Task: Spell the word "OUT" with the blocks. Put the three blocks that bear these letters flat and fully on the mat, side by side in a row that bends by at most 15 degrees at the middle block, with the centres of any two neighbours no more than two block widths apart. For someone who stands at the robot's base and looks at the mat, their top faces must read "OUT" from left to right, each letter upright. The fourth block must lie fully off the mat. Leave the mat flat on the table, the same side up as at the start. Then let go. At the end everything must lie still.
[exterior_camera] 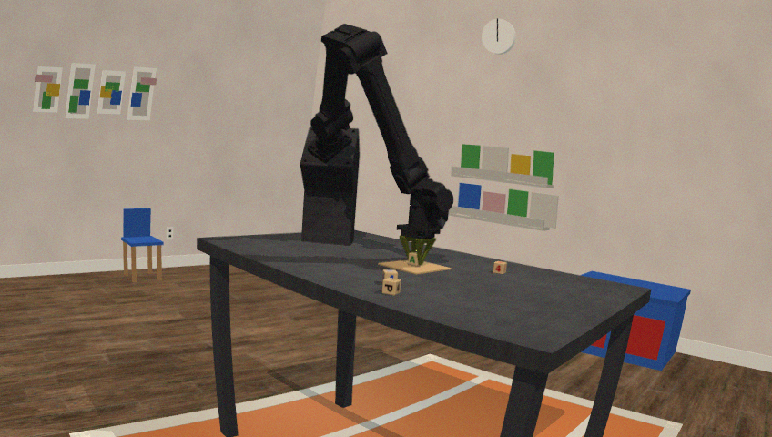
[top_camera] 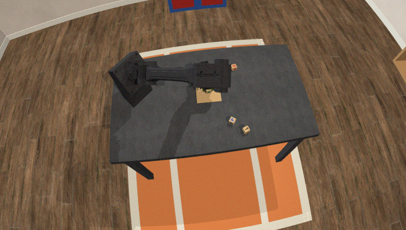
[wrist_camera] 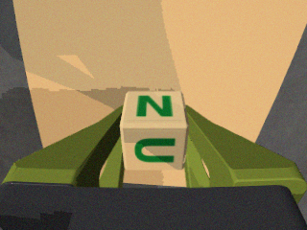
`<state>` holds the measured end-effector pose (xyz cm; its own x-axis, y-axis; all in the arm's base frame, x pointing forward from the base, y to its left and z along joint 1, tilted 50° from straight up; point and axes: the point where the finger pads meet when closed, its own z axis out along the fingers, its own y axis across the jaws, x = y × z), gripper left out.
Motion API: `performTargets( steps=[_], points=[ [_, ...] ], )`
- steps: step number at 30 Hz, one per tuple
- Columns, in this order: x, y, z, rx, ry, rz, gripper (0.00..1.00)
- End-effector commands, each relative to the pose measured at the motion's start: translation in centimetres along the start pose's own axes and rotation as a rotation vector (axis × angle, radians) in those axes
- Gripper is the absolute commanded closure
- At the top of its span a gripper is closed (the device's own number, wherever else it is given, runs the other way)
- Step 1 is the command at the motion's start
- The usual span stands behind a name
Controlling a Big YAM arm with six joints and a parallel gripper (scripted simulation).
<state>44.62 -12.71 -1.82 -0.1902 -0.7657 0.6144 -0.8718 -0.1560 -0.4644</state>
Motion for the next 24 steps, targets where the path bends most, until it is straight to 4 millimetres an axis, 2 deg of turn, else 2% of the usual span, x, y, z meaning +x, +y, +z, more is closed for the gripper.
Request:
performTargets(
  steps=[1, 16, 24],
  points=[
    [-1.0, 0.3, -0.2, 0.007, -0.010, -0.029, 0.75],
    [0.0, 0.2, 0.7, -0.001, 0.001, -0.008, 0.75],
    [-0.2, 0.0, 0.7, 0.002, 0.000, -0.010, 0.75]
  ],
)
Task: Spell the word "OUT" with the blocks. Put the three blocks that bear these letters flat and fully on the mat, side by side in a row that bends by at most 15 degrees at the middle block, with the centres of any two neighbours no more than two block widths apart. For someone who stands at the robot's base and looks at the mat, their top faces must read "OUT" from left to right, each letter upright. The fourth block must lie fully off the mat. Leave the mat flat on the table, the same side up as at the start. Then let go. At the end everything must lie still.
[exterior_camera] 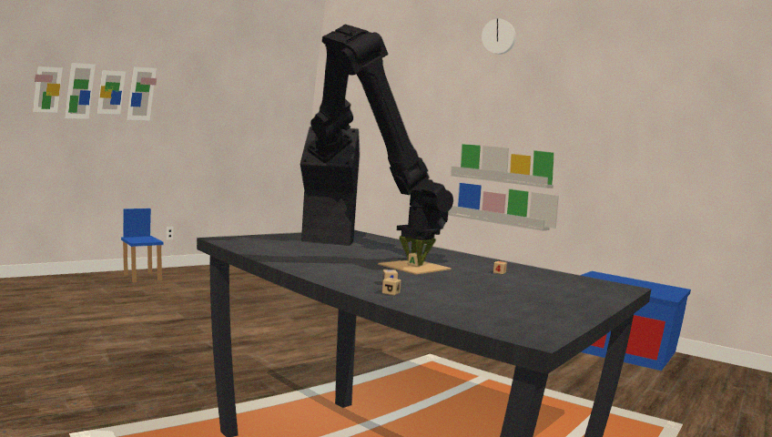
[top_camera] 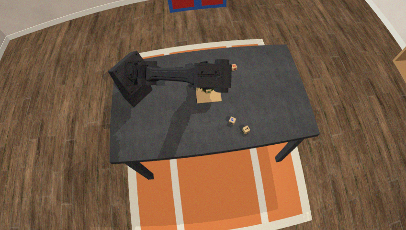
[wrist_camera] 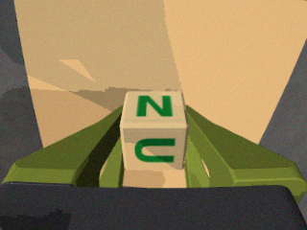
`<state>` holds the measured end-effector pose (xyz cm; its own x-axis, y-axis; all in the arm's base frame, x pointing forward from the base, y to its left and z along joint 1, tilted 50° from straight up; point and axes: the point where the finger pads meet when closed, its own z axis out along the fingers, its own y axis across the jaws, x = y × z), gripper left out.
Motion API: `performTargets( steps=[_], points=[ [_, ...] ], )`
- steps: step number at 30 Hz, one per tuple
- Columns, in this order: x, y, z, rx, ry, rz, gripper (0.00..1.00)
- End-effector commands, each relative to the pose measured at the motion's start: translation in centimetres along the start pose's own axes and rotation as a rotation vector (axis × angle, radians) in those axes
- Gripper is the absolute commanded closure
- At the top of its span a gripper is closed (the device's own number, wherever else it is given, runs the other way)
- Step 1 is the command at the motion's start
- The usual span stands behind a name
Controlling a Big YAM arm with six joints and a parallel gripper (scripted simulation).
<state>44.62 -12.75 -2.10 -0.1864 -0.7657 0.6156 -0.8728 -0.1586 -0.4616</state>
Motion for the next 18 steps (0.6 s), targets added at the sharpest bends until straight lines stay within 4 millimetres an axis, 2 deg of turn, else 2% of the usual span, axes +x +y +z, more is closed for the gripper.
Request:
performTargets(
  steps=[1, 11, 15, 18],
  points=[
    [-0.02, -0.09, 0.46, 0.003, 0.001, -0.006, 0.75],
    [-0.02, -0.09, 0.46, 0.003, 0.001, -0.006, 0.75],
    [-0.02, -0.09, 0.46, 0.003, 0.001, -0.006, 0.68],
    [-0.02, -0.09, 0.46, 0.003, 0.001, -0.006, 0.68]
  ],
)
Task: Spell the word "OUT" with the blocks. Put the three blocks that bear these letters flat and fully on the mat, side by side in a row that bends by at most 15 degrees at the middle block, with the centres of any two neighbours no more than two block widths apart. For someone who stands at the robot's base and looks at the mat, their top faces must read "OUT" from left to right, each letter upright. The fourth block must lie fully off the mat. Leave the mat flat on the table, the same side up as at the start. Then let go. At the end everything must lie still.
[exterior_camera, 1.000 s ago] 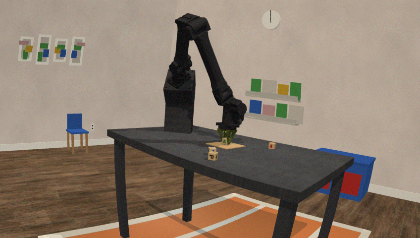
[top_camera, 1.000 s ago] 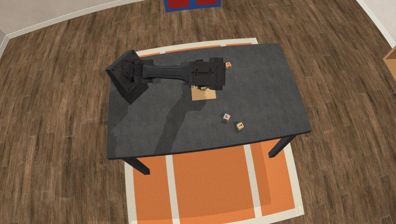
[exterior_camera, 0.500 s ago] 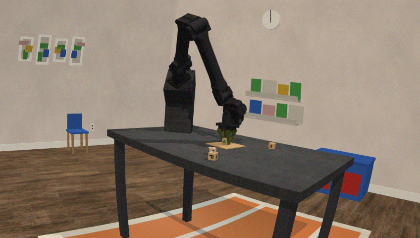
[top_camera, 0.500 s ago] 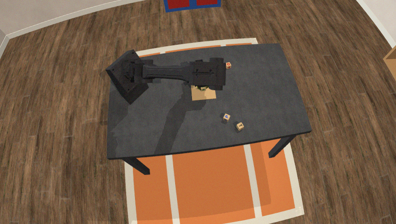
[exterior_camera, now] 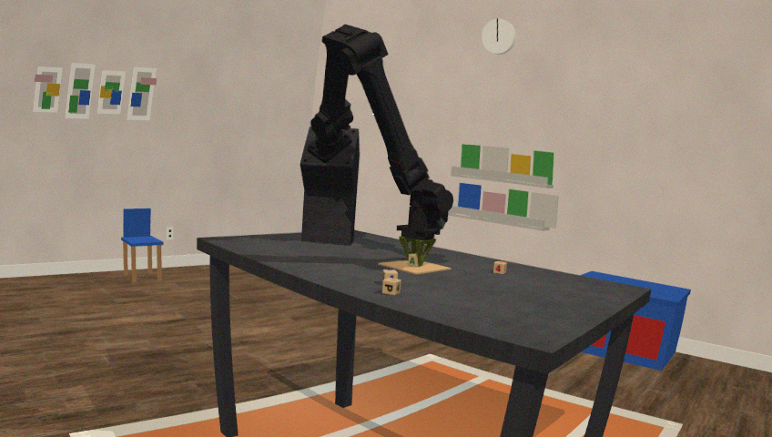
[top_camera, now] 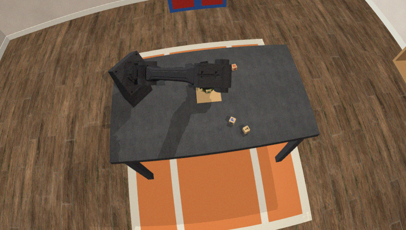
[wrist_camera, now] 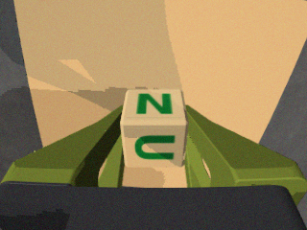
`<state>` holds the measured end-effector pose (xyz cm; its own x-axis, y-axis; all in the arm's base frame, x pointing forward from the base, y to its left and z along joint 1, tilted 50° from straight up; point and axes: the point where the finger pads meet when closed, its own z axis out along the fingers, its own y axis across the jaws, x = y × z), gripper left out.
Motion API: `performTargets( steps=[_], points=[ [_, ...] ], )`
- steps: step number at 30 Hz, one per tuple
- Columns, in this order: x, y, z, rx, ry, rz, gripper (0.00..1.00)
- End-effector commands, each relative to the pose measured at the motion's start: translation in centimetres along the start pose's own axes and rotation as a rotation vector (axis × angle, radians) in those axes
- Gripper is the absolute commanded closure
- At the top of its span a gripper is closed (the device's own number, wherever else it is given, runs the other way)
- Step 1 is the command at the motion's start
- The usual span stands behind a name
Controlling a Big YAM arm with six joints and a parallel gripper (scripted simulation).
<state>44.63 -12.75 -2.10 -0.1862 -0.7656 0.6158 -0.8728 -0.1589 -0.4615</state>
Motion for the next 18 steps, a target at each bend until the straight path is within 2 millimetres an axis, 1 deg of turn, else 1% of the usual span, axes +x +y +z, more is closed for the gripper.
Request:
performTargets(
  steps=[1, 2, 4, 5, 7, 8, 18],
  points=[
    [-0.02, -0.09, 0.46, 0.003, 0.001, -0.006, 0.68],
    [-0.02, -0.09, 0.46, 0.003, 0.001, -0.006, 0.64],
    [-0.02, -0.09, 0.46, 0.003, 0.001, -0.006, 0.64],
    [-0.02, -0.09, 0.46, 0.003, 0.001, -0.006, 0.60],
    [-0.02, -0.09, 0.46, 0.003, 0.001, -0.006, 0.60],
    [-0.02, -0.09, 0.46, 0.003, 0.001, -0.006, 0.56],
    [-0.02, -0.09, 0.46, 0.003, 0.001, -0.006, 0.56]
  ],
)
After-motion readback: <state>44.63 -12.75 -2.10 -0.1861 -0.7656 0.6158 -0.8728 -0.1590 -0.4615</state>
